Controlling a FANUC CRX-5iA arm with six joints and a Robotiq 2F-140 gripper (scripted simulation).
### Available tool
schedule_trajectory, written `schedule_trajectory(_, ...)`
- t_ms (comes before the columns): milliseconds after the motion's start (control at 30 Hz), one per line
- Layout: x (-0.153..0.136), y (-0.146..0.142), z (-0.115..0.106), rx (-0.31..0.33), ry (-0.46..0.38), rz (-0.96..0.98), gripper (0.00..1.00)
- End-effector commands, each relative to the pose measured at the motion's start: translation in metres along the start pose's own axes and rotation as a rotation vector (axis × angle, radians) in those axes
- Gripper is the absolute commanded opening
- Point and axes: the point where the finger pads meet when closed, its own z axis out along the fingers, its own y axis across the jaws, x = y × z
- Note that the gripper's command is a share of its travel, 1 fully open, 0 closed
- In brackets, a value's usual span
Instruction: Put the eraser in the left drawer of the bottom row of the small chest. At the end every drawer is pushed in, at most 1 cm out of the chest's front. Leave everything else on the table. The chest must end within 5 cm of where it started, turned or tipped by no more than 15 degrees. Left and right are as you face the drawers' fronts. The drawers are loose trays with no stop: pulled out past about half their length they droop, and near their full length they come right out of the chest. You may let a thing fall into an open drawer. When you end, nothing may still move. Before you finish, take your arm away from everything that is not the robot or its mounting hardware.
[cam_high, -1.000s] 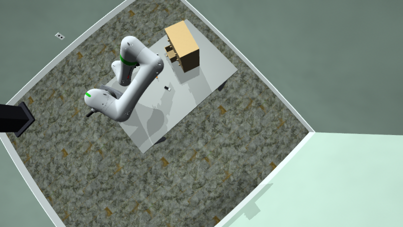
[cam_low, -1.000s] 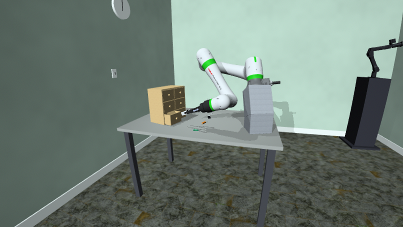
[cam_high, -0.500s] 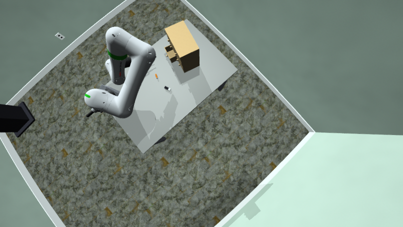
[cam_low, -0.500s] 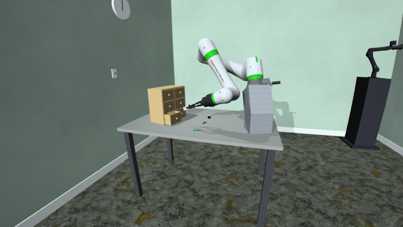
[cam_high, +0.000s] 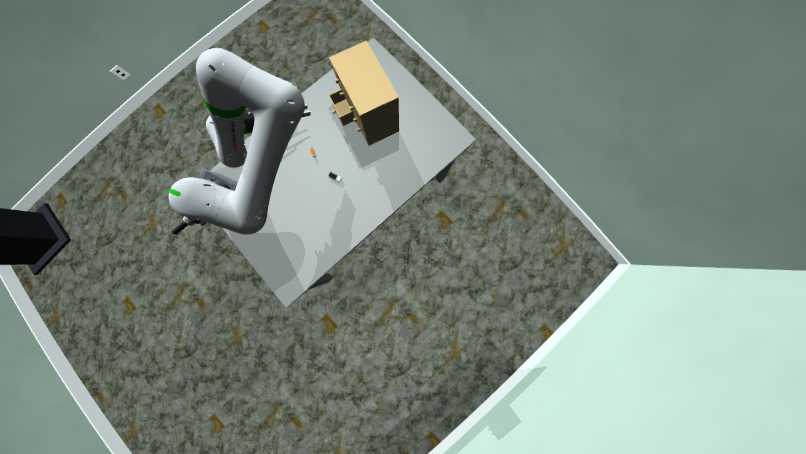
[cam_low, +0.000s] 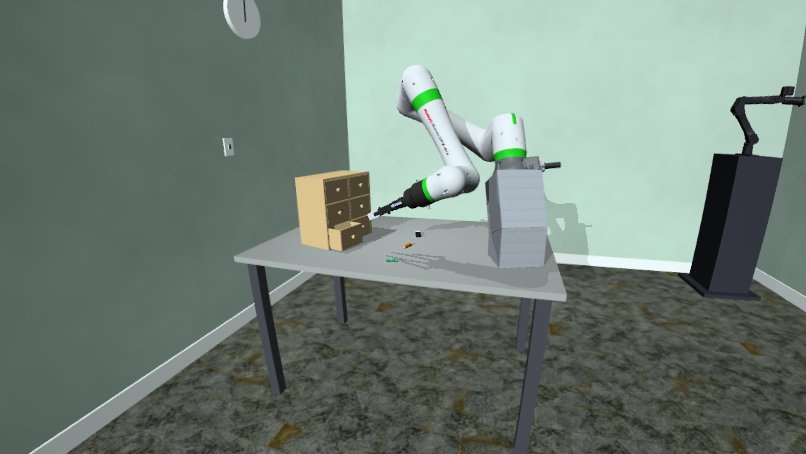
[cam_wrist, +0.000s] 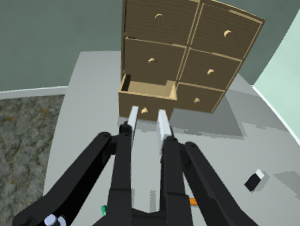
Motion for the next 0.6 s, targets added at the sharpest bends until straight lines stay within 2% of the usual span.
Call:
schedule_trajectory(0,0.002,0.0,-0.006,-0.003,-0.057,0.0,0.2)
schedule_trajectory(133,0.005,0.0,-0.014,-0.003,-0.13,0.0,0.2)
schedule_trajectory(233,0.006,0.0,-0.016,-0.003,-0.151,0.0,0.2)
schedule_trajectory(400,0.011,0.0,-0.029,-0.003,-0.272,0.0,0.2)
schedule_trajectory(567,0.017,0.0,-0.046,-0.004,-0.427,0.0,0.2)
